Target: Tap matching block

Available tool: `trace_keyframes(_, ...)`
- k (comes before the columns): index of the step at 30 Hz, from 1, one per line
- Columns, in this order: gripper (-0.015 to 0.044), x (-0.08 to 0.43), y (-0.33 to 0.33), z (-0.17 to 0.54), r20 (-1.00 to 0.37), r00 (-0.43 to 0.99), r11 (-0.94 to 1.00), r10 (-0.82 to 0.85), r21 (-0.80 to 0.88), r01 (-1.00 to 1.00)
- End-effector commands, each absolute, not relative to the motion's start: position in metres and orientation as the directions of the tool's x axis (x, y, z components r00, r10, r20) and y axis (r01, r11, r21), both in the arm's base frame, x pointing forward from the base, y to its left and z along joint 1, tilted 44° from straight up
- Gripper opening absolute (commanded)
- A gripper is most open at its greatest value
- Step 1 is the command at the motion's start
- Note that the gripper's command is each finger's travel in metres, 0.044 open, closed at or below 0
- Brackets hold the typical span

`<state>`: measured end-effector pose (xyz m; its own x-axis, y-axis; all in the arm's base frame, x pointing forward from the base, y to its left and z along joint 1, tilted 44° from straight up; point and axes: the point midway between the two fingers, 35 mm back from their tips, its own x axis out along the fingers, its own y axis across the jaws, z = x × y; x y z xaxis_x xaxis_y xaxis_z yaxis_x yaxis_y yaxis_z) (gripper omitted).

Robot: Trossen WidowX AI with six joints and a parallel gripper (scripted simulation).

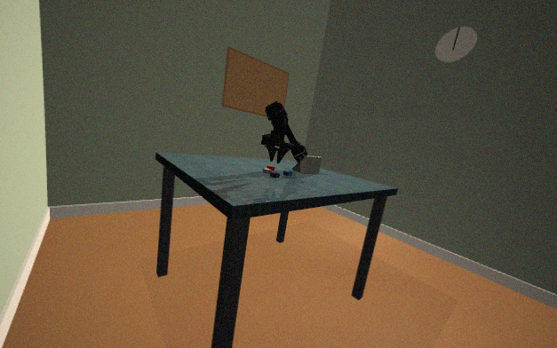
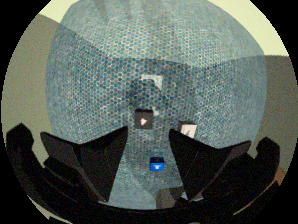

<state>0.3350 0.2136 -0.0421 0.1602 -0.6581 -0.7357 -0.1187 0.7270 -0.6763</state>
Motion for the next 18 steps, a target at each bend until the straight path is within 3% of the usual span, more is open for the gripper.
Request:
trace_keyframes(1,0.0111,0.3353,0.1946,-0.0590,-0.729,0.157,0.719,-0.666,-0.684,-0.127)
trace_keyframes(5,0.0020,0.3353,0.1946,-0.0590,-0.729,0.157,0.719,-0.666,-0.684,-0.127)
trace_keyframes(18,0.0020,0.3358,0.1931,-0.0607,-0.729,0.157,0.719,-0.666,-0.684,-0.127)
